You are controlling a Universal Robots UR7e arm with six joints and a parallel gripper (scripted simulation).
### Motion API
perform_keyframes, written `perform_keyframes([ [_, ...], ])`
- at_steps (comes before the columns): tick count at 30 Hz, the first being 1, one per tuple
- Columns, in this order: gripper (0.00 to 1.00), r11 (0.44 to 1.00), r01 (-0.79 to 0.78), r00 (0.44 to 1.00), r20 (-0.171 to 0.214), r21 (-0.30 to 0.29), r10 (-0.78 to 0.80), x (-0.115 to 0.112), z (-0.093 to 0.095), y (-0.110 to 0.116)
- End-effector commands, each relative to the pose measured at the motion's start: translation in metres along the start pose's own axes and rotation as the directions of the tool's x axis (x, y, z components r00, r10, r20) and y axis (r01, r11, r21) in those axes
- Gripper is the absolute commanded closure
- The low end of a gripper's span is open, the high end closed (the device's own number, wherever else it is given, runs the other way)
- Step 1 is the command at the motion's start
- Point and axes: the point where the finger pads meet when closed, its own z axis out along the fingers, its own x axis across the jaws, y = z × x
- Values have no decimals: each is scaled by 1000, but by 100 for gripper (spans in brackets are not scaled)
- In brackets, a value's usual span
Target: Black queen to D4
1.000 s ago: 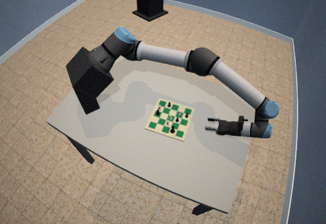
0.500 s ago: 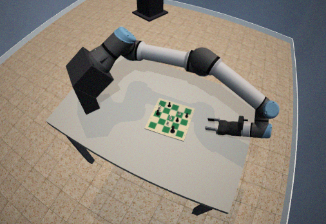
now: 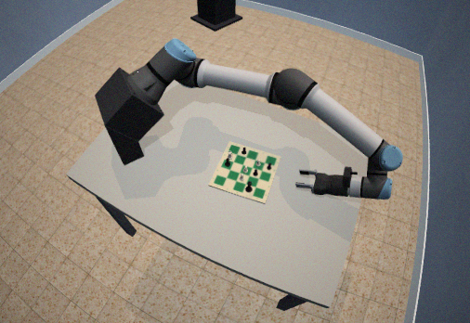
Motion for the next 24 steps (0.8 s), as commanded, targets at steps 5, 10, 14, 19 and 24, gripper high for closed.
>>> perform_keyframes([
  [5,0,1000,0,1000,0,-1,0,1,-12,-25],
  [10,0,1000,0,1000,0,-1,0,1,-20,-44],
  [14,0,1000,0,1000,0,-1,0,2,-31,-68],
  [19,0,1000,0,1000,0,-1,0,3,-37,-82],
  [24,0,1000,-1,1000,1,-2,1,2,-36,-80],
])
